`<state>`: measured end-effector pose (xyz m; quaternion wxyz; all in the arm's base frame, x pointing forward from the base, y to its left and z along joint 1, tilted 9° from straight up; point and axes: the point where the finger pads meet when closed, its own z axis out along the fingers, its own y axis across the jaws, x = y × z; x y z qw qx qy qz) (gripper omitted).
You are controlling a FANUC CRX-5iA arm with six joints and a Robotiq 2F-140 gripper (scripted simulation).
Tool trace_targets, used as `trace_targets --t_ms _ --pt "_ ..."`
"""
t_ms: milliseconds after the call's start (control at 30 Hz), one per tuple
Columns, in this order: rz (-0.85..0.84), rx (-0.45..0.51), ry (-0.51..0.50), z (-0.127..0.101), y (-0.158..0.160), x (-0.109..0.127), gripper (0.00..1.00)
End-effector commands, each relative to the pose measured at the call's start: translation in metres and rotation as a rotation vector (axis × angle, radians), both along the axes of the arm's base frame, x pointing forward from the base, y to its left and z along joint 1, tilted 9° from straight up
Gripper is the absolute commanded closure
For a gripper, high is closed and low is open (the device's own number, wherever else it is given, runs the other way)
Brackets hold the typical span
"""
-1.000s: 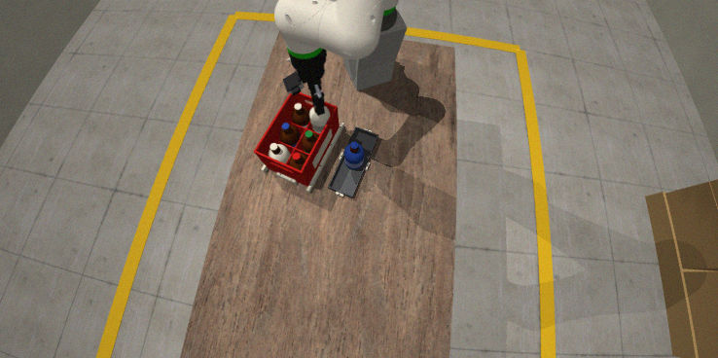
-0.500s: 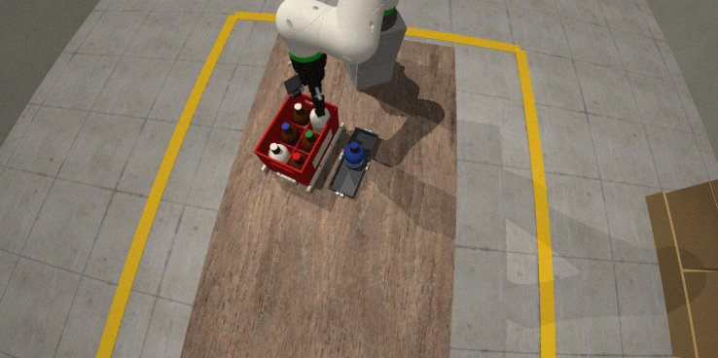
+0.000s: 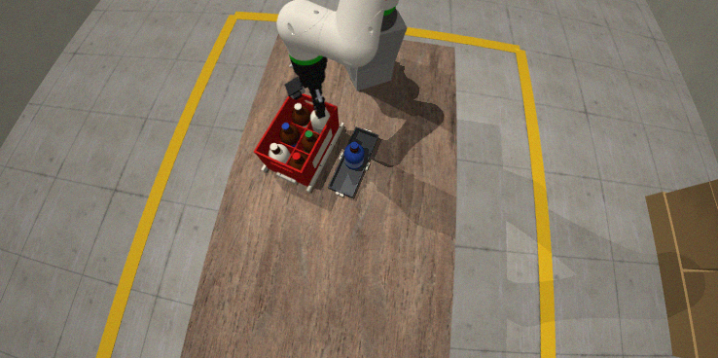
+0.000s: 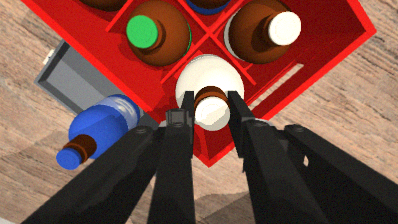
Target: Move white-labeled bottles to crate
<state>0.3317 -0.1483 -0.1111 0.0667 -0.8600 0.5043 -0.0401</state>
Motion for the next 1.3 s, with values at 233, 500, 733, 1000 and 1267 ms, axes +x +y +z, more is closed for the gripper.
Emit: trace_targets --t_ms 233,500,733,1000,1267 --pt "0.000 -0.001 -0.001 -0.006 0.000 0.001 0.90" --pt "0.000 -0.001 -0.001 -0.009 0.000 0.002 0.90" --pt "0.000 -0.001 -0.001 -0.013 0.001 0.002 0.90" --pt "0.000 -0.001 -0.001 -0.015 0.001 0.003 0.90" --pt "0.000 -0.001 -0.001 -0.017 0.001 0.003 0.90"
